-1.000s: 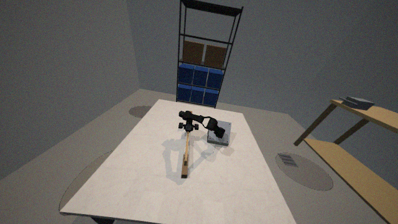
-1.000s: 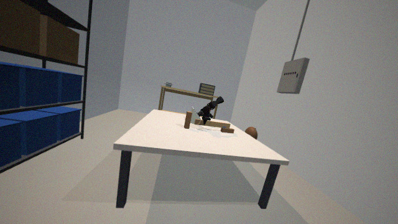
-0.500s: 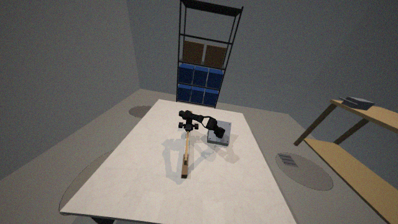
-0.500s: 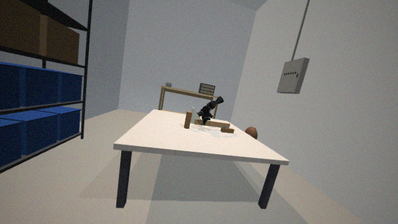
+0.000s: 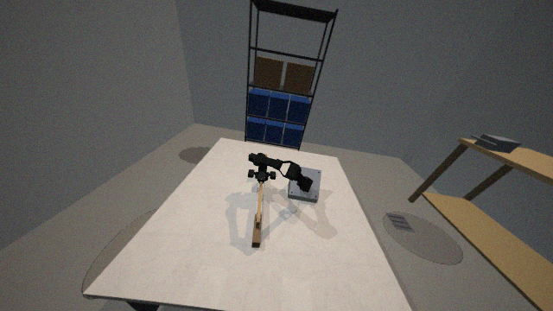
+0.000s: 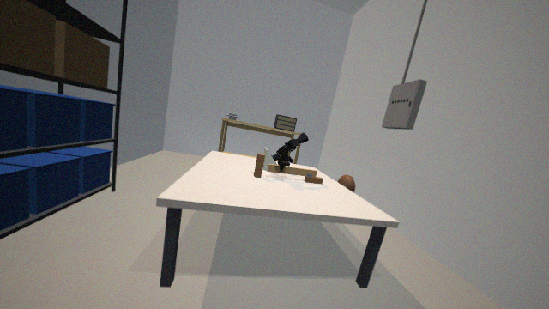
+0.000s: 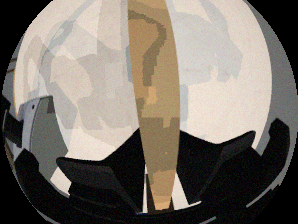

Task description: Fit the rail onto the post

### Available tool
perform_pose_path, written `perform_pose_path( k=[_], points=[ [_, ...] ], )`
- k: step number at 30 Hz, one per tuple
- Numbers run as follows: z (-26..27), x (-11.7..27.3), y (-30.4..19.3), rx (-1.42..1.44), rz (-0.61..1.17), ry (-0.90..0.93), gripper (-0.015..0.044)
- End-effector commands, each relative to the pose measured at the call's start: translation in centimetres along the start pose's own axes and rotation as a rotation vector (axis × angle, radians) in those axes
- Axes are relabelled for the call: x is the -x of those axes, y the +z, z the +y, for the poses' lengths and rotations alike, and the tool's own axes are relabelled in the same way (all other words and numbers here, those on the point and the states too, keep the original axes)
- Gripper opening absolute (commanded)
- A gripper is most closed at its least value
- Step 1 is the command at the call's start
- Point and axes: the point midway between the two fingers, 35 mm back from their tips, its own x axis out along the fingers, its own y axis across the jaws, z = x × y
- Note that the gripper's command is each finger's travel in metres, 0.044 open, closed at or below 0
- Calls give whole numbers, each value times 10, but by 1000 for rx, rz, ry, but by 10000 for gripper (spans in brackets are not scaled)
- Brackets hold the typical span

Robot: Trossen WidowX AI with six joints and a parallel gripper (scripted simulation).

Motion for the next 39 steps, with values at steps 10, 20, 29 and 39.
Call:
perform_pose_path(
  k=[10,20,29,39],
  points=[
    [-3,4,-7,0,6,-15,0],
    [-2,5,-9,0,6,-15,0],
    [-2,4,-12,0,6,-15,0],
    [-2,4,-15,0,7,-15,0]
  ],
)
